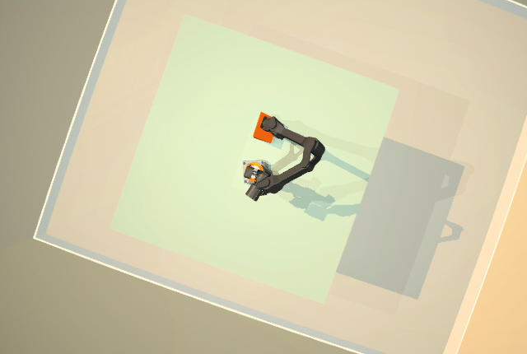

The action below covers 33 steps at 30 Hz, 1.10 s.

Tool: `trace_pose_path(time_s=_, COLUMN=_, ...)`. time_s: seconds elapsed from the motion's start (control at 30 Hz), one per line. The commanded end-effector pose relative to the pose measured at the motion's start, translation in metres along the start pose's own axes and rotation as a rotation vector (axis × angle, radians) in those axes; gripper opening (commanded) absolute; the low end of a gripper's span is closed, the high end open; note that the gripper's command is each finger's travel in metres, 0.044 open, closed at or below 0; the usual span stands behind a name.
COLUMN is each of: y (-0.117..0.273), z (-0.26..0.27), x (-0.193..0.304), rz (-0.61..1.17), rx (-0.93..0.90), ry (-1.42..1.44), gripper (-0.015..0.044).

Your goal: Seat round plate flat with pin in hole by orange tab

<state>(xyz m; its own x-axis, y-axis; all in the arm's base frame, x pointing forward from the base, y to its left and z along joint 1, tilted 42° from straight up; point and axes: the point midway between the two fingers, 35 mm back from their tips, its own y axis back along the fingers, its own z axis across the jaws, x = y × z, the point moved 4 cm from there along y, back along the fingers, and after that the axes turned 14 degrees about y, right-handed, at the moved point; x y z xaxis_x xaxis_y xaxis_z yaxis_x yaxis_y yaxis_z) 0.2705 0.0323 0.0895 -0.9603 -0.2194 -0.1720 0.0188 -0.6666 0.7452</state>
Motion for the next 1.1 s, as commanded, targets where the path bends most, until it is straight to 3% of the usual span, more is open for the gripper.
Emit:
trace_pose_path(time_s=0.0, y=-0.001, z=0.002, x=0.006, rz=0.011, rx=-0.001, ry=0.0, gripper=0.0)
trace_pose_path(time_s=0.27, y=0.001, z=0.002, x=0.009, rz=0.011, rx=-0.001, ry=-0.001, gripper=0.0)
trace_pose_path(time_s=0.57, y=0.04, z=0.001, x=0.009, rz=0.012, rx=0.001, ry=-0.001, gripper=0.0)
trace_pose_path(time_s=1.07, y=0.031, z=0.0, x=0.008, rz=0.011, rx=-0.004, ry=-0.011, gripper=0.0)
